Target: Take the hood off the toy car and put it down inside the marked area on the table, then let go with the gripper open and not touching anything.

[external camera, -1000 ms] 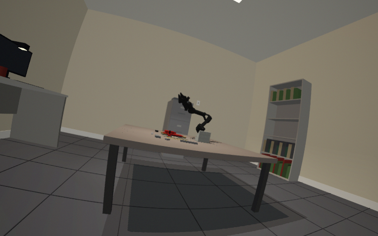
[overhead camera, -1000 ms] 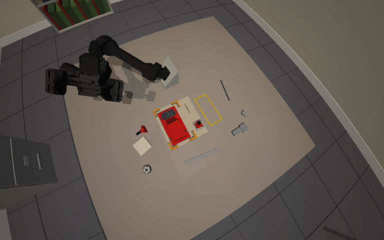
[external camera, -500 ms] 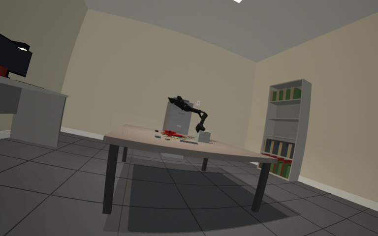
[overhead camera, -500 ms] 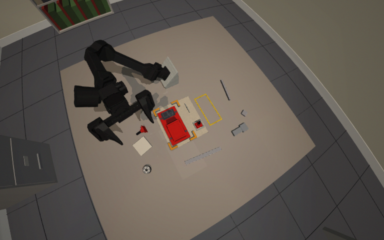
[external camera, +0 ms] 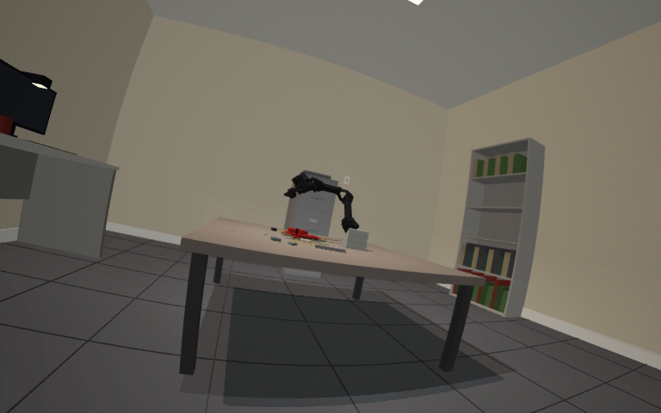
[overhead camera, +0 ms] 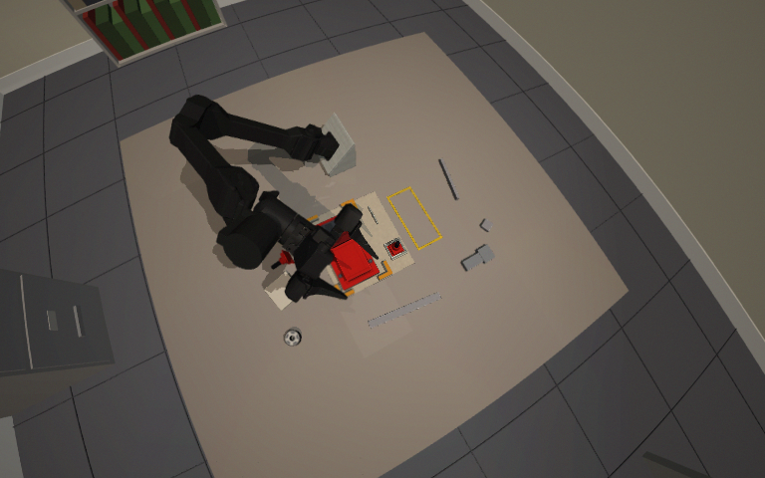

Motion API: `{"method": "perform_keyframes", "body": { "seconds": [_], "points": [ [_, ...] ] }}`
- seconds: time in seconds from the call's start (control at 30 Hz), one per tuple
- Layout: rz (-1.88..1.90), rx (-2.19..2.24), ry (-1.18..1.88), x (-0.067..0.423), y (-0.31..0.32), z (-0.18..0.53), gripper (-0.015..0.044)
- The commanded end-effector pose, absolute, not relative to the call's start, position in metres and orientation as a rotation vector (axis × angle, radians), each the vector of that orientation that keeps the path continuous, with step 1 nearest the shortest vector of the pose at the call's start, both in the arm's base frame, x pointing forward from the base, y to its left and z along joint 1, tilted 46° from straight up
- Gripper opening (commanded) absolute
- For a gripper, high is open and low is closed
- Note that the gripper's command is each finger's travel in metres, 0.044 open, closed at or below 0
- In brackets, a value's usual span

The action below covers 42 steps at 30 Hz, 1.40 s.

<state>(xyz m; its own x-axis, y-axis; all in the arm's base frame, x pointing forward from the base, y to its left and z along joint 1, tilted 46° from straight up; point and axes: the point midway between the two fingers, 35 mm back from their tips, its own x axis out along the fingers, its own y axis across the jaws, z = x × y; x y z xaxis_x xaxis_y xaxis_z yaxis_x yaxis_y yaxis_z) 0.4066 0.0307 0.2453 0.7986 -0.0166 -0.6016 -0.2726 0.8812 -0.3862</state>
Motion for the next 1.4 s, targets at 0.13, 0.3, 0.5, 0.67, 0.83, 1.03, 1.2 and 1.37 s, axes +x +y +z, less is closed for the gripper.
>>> {"method": "perform_keyframes", "body": {
  "seconds": [0.13,0.3,0.5,0.67,0.83,1.03,1.2,1.37],
  "points": [
    [-0.092,-0.375,1.024,0.390,0.009,0.178,0.0440],
    [-0.331,-0.381,1.270,0.365,-0.011,0.144,0.0440],
    [-0.634,-0.501,1.457,0.339,-0.032,0.129,0.0440],
    [-0.700,-0.546,1.481,0.336,-0.037,0.129,0.0440],
    [-0.700,-0.546,1.481,0.336,-0.037,0.128,0.0440],
    [-0.700,-0.546,1.481,0.336,-0.040,0.126,0.0440],
    [-0.700,-0.545,1.481,0.336,-0.042,0.123,0.0440],
    [-0.700,-0.545,1.481,0.336,-0.044,0.121,0.0440]
  ]
}}
